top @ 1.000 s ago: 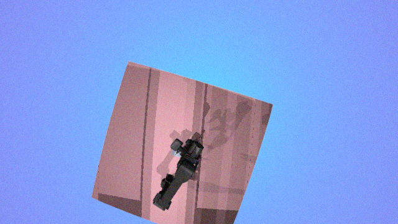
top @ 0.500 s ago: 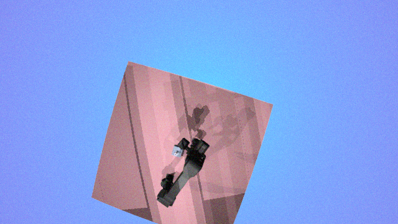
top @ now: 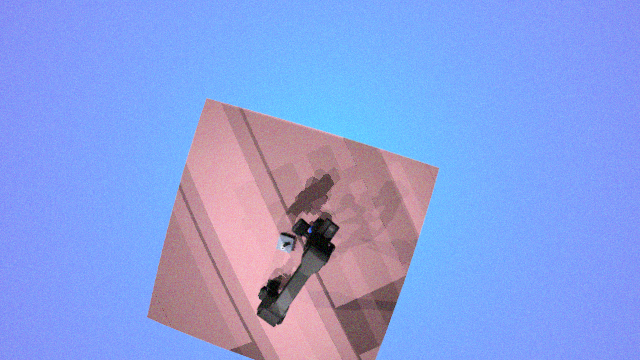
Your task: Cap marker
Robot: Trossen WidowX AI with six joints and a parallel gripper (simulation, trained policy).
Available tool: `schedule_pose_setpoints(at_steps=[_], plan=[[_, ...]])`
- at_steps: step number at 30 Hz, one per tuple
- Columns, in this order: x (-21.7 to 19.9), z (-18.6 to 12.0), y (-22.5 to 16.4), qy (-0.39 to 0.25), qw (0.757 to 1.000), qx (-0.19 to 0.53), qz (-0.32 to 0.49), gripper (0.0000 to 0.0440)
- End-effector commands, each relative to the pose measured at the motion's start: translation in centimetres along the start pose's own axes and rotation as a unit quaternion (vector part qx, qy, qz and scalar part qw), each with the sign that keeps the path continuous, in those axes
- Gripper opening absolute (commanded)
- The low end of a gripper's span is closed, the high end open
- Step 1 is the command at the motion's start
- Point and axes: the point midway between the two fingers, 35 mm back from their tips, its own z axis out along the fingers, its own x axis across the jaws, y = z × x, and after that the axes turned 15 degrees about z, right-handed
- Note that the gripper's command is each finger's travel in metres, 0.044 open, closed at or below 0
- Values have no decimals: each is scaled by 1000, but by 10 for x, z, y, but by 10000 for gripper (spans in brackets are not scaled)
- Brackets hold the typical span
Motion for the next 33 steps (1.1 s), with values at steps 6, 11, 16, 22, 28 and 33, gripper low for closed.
schedule_pose_setpoints(at_steps=[6,11,16,22,28,33], plan=[[-2,29,2,-24,999,17,-17,287],[-3,46,2,-32,999,28,-30,276],[-4,61,0,-38,998,36,-46,263],[-5,72,-3,-47,996,41,-65,246],[-6,72,-4,-55,995,32,-80,143],[-4,56,-7,-55,994,17,-92,53]])
